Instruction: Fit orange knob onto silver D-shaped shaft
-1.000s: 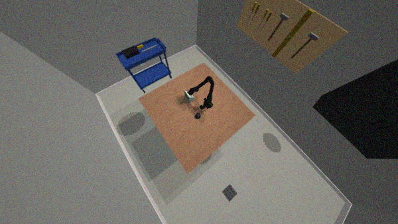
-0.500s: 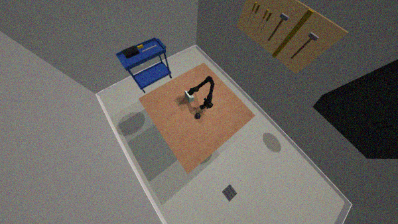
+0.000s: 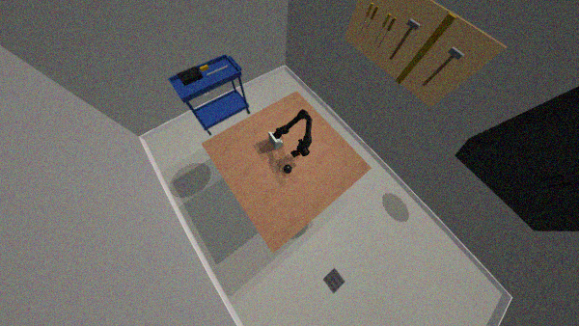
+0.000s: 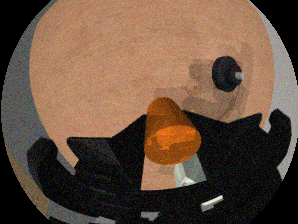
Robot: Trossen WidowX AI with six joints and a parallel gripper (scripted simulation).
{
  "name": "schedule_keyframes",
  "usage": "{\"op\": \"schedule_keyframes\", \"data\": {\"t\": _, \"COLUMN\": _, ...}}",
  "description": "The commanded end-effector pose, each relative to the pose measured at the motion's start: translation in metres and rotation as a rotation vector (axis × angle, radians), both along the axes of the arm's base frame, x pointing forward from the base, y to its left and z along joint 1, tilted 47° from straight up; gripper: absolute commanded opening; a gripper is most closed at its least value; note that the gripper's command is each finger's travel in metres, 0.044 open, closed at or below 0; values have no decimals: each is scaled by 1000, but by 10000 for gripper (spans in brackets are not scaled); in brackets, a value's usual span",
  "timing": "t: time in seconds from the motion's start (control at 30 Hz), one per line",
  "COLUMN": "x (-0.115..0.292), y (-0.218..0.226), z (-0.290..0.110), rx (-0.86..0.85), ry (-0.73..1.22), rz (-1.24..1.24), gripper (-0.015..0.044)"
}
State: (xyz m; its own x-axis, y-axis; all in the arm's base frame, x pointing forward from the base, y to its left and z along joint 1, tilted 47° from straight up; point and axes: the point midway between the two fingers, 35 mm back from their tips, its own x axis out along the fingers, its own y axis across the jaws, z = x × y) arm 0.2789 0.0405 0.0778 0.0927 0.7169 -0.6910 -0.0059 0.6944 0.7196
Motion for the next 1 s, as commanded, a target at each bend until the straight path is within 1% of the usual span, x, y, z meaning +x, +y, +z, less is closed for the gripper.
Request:
{"op": "schedule_keyframes", "data": {"t": 0.0, "x": -3, "y": -17, "z": 17, "rx": -3, "ry": -6, "rz": 1, "gripper": 0}}
{"op": "schedule_keyframes", "data": {"t": 0.2, "x": -13, "y": -39, "z": 44, "rx": 9, "ry": -7, "rz": 3, "gripper": 0}}
{"op": "schedule_keyframes", "data": {"t": 0.4, "x": -14, "y": -41, "z": 47, "rx": 1, "ry": -6, "rz": 0, "gripper": 0}}
{"op": "schedule_keyframes", "data": {"t": 0.97, "x": -16, "y": -55, "z": 80, "rx": -361, "ry": 18, "rz": -30, "gripper": 0}}
